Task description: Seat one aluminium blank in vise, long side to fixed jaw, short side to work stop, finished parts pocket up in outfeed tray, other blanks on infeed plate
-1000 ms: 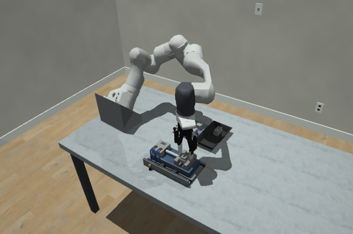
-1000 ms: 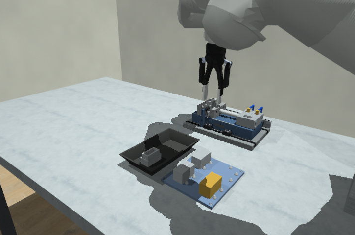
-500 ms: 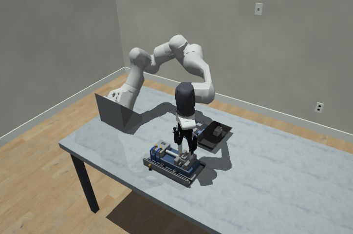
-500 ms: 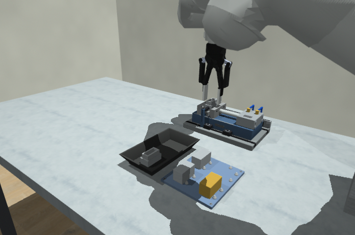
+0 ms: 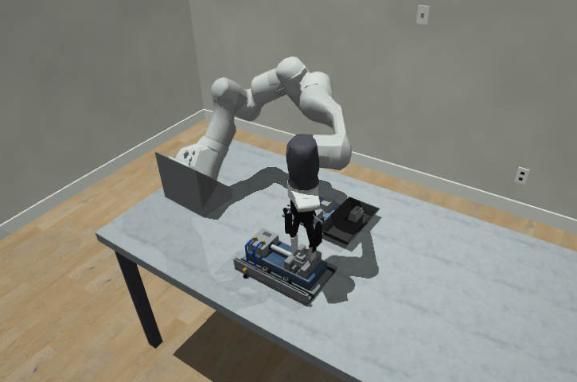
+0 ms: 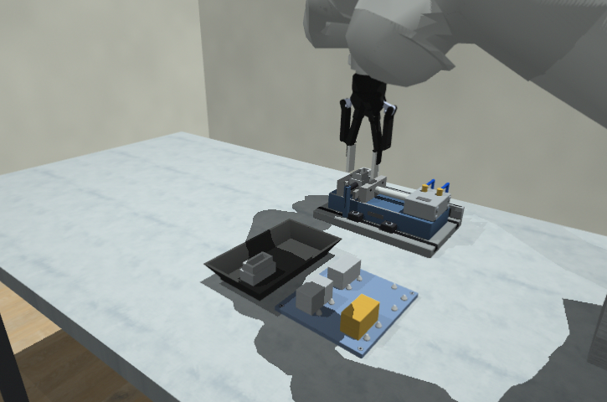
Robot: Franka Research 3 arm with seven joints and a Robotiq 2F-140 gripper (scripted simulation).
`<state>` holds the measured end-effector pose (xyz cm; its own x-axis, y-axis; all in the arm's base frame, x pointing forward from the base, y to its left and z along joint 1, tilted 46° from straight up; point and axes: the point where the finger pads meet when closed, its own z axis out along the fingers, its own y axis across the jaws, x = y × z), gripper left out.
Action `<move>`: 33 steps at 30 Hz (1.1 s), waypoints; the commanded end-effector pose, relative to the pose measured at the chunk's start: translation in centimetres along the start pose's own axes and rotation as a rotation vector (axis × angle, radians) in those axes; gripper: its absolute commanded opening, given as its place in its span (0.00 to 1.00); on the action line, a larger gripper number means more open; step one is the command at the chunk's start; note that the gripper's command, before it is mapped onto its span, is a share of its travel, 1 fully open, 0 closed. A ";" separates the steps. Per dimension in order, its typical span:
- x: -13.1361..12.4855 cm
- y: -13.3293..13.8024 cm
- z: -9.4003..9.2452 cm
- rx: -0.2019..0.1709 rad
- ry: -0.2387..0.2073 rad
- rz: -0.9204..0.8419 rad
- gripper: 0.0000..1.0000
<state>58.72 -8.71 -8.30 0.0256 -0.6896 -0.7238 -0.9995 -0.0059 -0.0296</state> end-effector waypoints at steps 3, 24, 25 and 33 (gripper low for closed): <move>0.0 0.0 0.2 0.000 -0.001 -0.003 0.40; 0.0 0.0 0.2 0.000 -0.001 -0.003 0.00; 0.0 0.0 0.2 0.000 -0.001 -0.003 0.00; 0.0 0.0 0.2 0.000 -0.001 -0.003 0.00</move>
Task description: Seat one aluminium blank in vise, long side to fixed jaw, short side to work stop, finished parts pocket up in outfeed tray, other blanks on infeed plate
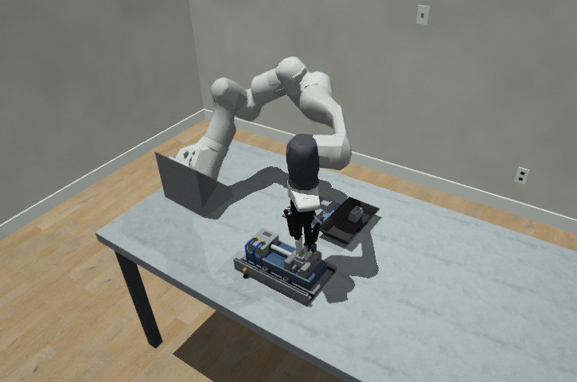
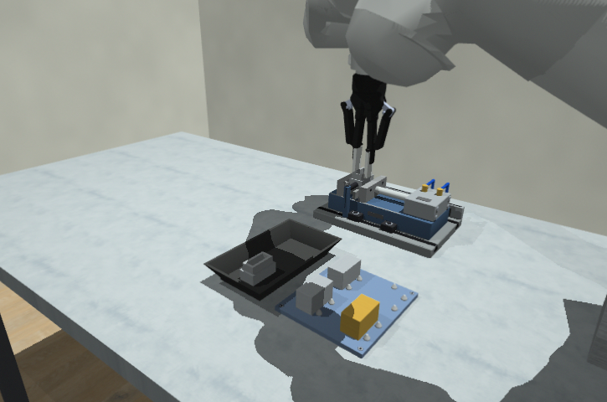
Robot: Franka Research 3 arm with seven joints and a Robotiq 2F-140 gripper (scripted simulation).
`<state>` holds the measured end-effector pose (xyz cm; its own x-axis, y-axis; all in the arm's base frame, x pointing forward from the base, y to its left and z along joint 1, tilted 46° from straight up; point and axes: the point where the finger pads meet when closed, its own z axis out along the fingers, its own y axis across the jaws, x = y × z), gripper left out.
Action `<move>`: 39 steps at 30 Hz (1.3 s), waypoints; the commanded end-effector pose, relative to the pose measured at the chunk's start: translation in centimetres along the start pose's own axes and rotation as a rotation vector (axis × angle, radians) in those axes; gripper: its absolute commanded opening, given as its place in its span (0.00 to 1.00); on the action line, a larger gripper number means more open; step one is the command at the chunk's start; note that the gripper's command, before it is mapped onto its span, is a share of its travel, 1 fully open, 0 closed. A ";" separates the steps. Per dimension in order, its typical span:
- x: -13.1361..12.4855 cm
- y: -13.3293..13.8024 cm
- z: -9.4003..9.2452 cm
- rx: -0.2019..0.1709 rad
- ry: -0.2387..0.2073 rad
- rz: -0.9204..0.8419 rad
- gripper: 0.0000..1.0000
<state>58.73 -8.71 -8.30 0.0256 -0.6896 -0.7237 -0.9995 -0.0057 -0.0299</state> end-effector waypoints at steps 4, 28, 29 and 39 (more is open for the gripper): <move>0.0 0.0 0.2 0.000 -0.001 -0.003 0.00; 0.0 0.0 0.2 0.000 -0.001 -0.003 0.00; 0.0 0.0 0.2 0.000 -0.001 -0.003 0.00; 0.0 0.0 0.2 0.000 -0.001 -0.003 0.00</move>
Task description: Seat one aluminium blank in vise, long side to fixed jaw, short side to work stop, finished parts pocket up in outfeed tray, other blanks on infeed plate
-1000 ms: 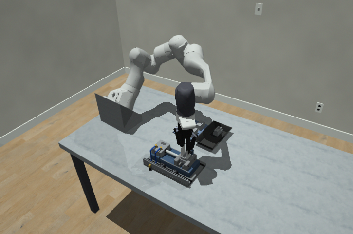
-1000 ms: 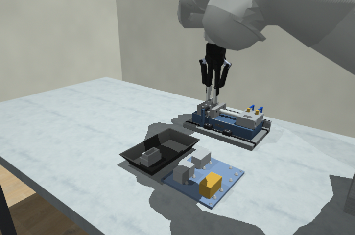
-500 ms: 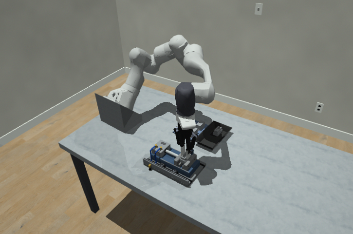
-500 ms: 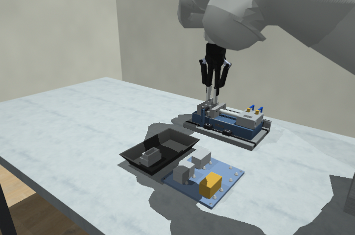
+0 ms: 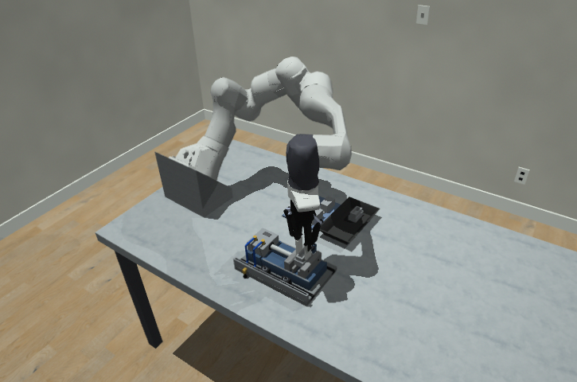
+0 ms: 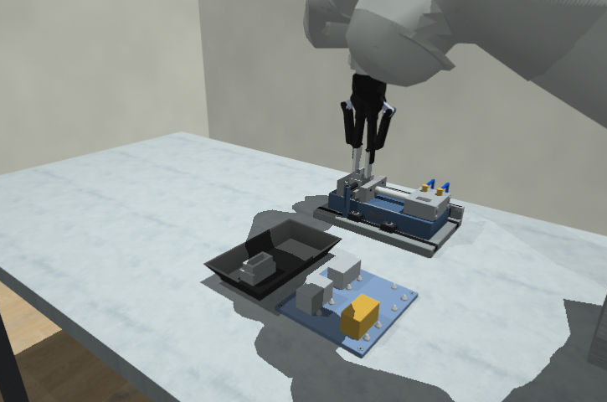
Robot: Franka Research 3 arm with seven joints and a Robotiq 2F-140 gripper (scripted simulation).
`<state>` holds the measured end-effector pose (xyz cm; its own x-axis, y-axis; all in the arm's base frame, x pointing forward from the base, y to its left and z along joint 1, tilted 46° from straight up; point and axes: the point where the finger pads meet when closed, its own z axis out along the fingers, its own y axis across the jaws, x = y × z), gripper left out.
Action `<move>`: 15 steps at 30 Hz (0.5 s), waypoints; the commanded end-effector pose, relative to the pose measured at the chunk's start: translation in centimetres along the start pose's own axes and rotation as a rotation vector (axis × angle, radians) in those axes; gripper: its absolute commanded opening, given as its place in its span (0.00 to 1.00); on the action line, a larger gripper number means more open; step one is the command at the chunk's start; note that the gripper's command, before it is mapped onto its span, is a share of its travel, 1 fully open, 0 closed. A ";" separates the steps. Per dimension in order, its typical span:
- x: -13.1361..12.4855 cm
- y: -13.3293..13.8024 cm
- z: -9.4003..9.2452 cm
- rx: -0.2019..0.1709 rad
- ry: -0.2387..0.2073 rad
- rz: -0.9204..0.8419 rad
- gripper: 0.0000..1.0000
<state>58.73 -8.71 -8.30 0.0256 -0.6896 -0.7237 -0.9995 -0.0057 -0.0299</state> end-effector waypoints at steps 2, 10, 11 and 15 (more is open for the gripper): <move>0.0 0.0 0.2 0.000 -0.001 -0.003 0.00; 0.0 0.0 0.0 0.000 -0.001 -0.003 0.00; 0.0 0.0 -0.1 0.000 -0.001 -0.003 0.00; 0.0 0.0 -0.5 0.000 -0.001 -0.003 0.00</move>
<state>58.69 -8.71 -8.27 0.0256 -0.6887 -0.7246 -0.9996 -0.0064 -0.0292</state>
